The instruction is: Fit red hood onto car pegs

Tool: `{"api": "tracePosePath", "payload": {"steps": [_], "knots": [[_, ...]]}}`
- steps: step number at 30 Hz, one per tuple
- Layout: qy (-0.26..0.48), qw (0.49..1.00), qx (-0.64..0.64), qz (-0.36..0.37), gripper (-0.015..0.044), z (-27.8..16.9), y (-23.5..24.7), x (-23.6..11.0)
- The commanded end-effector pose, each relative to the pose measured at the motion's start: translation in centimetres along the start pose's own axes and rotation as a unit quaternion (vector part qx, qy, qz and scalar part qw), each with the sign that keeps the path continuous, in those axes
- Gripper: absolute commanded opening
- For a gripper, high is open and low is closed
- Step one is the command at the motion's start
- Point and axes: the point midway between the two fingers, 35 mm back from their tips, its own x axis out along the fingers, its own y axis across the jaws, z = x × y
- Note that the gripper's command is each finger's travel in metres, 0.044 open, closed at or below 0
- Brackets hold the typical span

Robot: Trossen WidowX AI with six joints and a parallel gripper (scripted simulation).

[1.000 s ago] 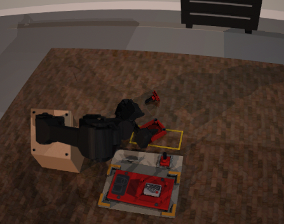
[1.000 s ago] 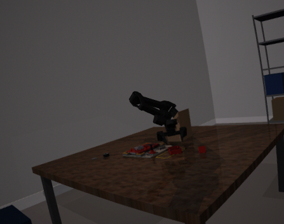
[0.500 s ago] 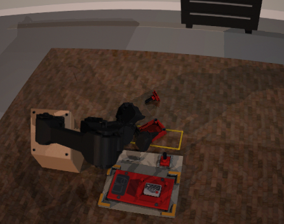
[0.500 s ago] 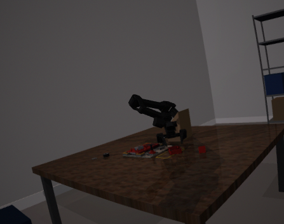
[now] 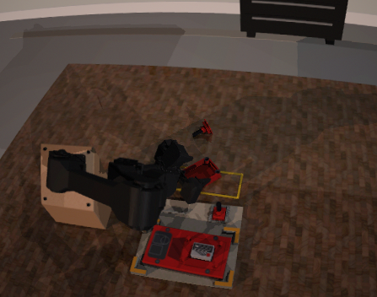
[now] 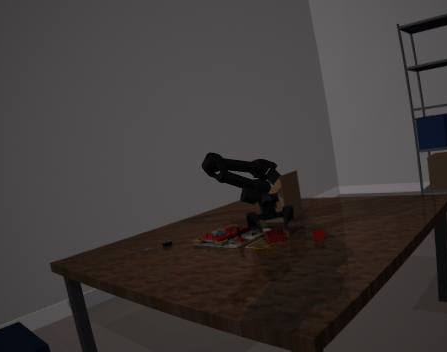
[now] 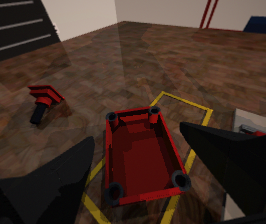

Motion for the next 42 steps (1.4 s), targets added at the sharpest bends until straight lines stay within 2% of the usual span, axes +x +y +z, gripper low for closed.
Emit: {"api": "tracePosePath", "payload": {"steps": [1, 37, 40, 42], "knots": [[-0.002, 1.000, -0.001, 0.000, 0.0440, -0.1, 0.0, 0.1], [-0.002, 1.000, -0.001, 0.000, 0.0440, -1.7, 0.0, 1.0], [0.000, 1.000, 0.000, 0.001, 0.0361, -1.6, 0.0, 0.9], [0.000, 1.000, 0.000, 0.001, 0.0348, -1.6, 0.0, 0.9]]}}
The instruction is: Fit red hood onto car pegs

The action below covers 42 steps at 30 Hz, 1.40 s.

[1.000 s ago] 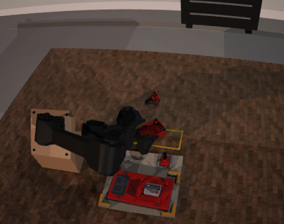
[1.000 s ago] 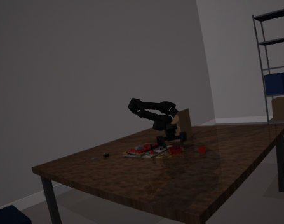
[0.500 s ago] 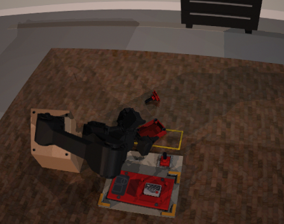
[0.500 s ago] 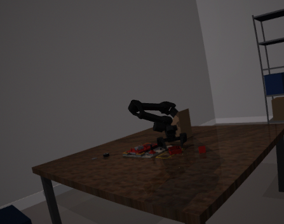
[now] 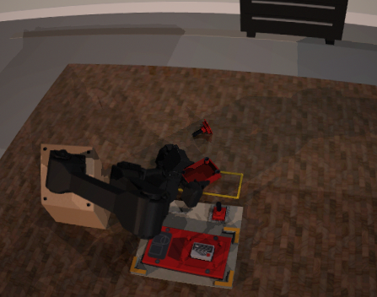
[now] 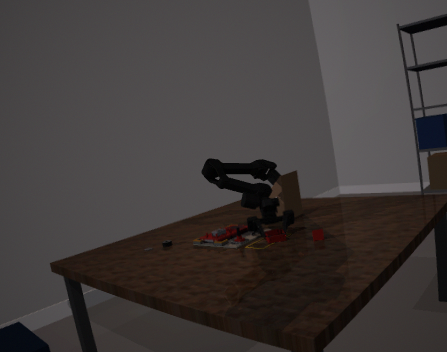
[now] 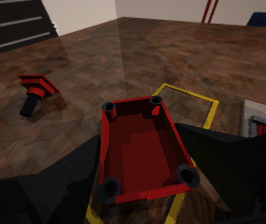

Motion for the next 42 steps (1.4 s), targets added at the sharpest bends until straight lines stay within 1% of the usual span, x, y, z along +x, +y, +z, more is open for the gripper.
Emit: {"api": "tracePosePath", "payload": {"steps": [1, 8, 19, 32, 37, 42], "knots": [[0.000, 1.000, 0.000, 0.000, 0.0341, 0.0, 0.0, 0.0], [0.000, 1.000, 0.000, 0.000, 0.0295, 0.0, 0.0, 0.0], [0.001, 1.000, 0.000, 0.001, 0.0006, 2.6, -0.3, -1.2], [-0.002, 1.000, 0.001, -0.001, 0.0000, 6.3, -0.1, -3.5], [-0.002, 1.000, 0.007, -0.001, 0.0000, 6.5, -0.1, -3.5], [-0.002, 0.998, 0.064, -0.001, 0.0000, 6.4, -0.2, -3.4]]}}
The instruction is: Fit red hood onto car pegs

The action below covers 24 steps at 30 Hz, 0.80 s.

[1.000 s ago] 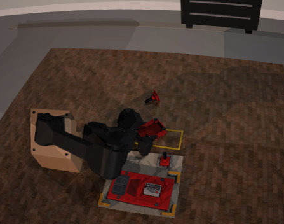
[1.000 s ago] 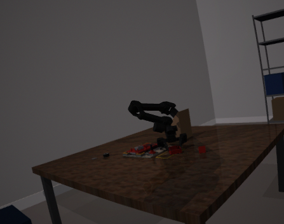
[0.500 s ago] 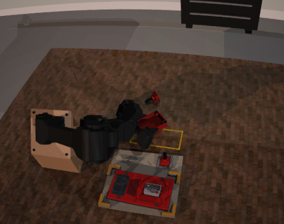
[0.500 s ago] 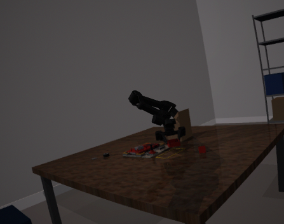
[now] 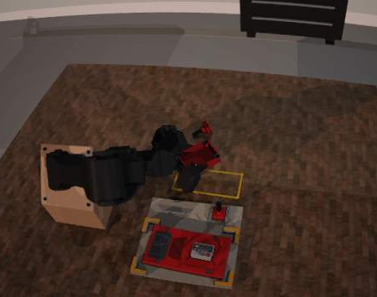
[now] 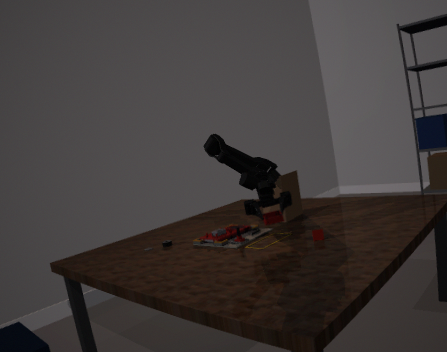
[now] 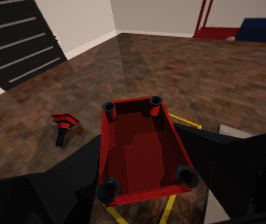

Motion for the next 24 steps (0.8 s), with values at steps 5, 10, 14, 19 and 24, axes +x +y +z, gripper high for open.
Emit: {"api": "tracePosePath", "payload": {"steps": [5, 10, 14, 19, 24], "knots": [[0.002, 0.994, 0.109, -0.002, 0.0000, -0.02, -0.09, 0.10], [0.001, 0.982, 0.187, -0.002, 0.0000, -0.02, -0.10, 0.11], [0.001, 0.968, 0.249, -0.002, 0.0000, -0.02, -0.11, 0.12], [0.001, 0.946, 0.324, -0.002, 0.0000, -0.02, -0.11, 0.13], [0.001, 0.918, 0.398, -0.002, 0.0000, -0.02, -0.11, 0.13]]}}
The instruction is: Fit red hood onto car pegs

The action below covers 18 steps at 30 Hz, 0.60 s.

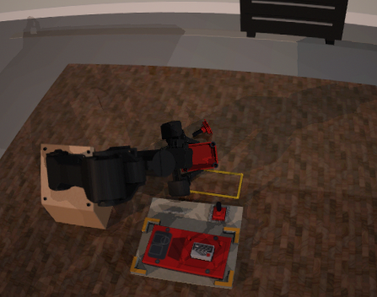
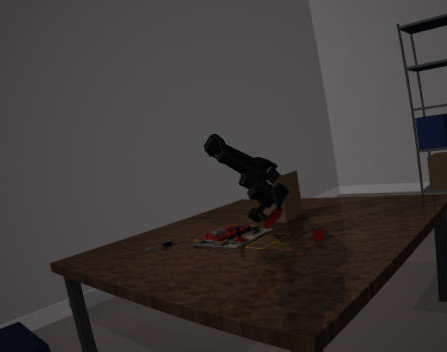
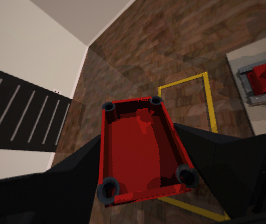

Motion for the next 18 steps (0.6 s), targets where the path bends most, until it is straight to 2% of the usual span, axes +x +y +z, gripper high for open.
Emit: {"api": "tracePosePath", "payload": {"steps": [1, 18], "knots": [[0.001, 0.998, 0.061, -0.002, 0.0000, -0.02, -0.06, 0.03], [0.000, 0.945, 0.326, -0.002, 0.0000, -0.02, -0.07, 0.04]]}}
